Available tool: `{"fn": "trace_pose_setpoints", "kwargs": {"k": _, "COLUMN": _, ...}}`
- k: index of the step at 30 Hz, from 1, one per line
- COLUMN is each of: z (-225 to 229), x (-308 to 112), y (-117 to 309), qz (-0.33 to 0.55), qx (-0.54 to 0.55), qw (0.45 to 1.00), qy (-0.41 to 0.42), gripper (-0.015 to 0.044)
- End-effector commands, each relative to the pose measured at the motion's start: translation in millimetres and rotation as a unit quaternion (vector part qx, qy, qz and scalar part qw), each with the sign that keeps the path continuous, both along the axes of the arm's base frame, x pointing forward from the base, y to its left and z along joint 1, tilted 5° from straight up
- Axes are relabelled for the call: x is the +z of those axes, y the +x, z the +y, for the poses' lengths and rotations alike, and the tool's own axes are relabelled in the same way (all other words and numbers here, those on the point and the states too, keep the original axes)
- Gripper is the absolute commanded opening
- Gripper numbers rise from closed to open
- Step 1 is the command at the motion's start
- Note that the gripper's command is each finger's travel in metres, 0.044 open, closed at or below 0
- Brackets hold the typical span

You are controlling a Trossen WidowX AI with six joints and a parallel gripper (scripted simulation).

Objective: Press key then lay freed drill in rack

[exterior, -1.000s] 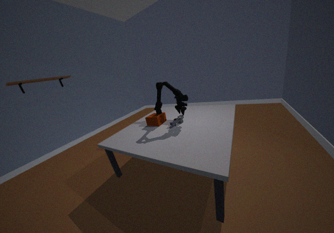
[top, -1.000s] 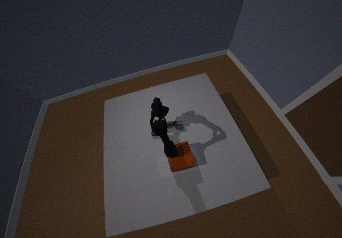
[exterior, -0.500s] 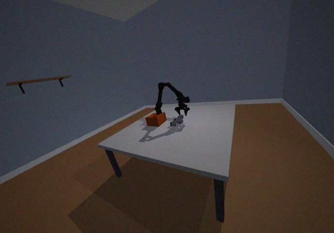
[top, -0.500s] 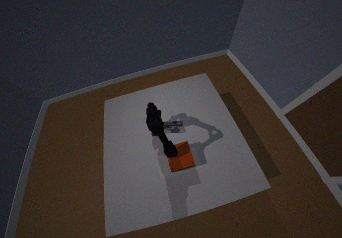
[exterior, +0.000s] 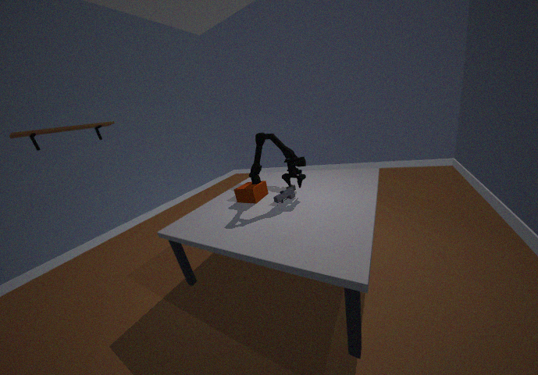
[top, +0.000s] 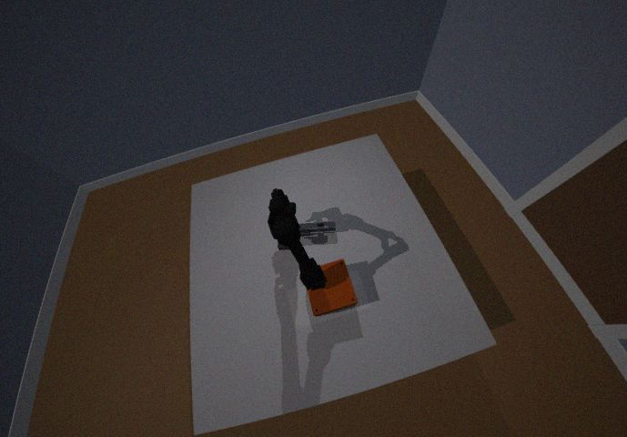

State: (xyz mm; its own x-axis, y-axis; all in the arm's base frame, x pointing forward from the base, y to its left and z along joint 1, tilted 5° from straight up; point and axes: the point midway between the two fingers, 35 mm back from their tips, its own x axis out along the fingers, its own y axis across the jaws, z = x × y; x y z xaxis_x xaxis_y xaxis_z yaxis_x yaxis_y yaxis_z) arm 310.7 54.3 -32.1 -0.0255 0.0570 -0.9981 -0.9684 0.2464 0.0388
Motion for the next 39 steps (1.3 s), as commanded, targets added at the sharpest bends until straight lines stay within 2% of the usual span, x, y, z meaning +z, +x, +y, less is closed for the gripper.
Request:
{"fn": "trace_pose_setpoints", "kwargs": {"k": 1, "z": -1.3, "x": -9.7, "y": -3.3, "qz": 0.006, "qx": 0.003, "qw": 1.0, "qy": 0.001, "gripper": 0.044}}
{"fn": "trace_pose_setpoints", "kwargs": {"k": 26, "z": -8.4, "x": -42.4, "y": -8.2, "qz": 0.006, "qx": 0.003, "qw": 1.0, "qy": 0.001, "gripper": 0.044}}
{"fn": "trace_pose_setpoints", "kwargs": {"k": 39, "z": -8.2, "x": -39.3, "y": -6.3, "qz": 0.003, "qx": 0.0, "qw": 1.0, "qy": 0.0, "gripper": 0.0099}}
